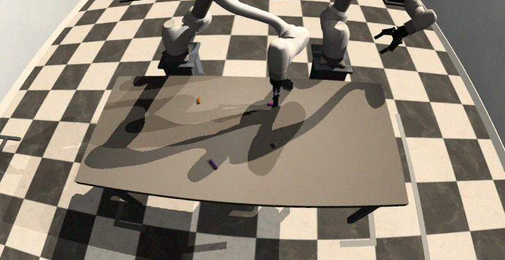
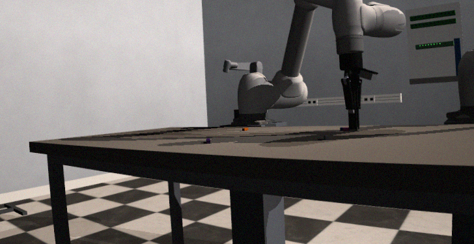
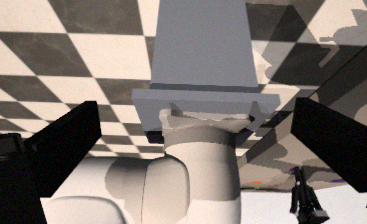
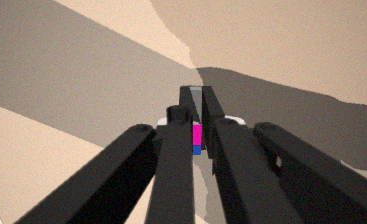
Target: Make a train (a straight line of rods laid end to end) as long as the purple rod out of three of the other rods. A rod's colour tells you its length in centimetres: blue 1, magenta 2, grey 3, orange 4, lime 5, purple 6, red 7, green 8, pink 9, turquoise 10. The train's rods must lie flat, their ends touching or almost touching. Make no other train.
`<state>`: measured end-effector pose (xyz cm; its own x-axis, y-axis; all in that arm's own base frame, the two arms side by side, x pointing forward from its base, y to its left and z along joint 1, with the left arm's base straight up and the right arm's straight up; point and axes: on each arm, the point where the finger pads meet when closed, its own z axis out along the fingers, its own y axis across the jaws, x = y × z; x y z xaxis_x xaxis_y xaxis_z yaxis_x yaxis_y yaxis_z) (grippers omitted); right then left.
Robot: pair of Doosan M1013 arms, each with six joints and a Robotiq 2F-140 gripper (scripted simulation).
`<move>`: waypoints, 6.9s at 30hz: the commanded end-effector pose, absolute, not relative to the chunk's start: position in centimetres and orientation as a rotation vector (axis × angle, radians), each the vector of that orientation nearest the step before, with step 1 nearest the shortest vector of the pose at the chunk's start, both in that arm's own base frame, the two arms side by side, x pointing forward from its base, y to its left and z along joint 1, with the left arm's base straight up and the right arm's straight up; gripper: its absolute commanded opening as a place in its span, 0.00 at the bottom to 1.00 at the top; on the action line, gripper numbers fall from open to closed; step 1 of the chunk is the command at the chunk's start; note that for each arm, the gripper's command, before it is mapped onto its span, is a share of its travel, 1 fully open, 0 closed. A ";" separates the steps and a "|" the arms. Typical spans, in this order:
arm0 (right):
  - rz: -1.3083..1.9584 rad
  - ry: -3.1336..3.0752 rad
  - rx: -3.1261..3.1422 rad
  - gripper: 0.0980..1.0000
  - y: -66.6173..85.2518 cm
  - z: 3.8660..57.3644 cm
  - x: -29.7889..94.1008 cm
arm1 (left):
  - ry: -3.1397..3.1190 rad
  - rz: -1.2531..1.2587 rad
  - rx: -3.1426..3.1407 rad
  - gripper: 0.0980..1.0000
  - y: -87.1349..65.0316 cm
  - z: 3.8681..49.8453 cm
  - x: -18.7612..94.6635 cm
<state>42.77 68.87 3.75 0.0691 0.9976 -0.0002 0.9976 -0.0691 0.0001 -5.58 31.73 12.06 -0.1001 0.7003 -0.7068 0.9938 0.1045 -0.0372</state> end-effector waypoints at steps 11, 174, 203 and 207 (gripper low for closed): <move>0.002 2.144 2.297 0.10 68.9 3.8 42.8 | 1.861 -0.723 1.650 1.00 31.8 12.1 -5.6; 0.002 2.144 2.297 1.00 68.9 20.1 42.8 | 1.861 -0.723 1.650 1.00 31.8 12.1 -5.6; 0.002 2.144 2.297 1.00 68.9 20.1 42.8 | 1.861 -0.723 1.650 1.00 31.8 12.1 -5.6; 0.002 2.144 2.297 1.00 68.9 20.1 42.8 | 1.861 -0.723 1.650 1.00 31.8 12.1 -5.6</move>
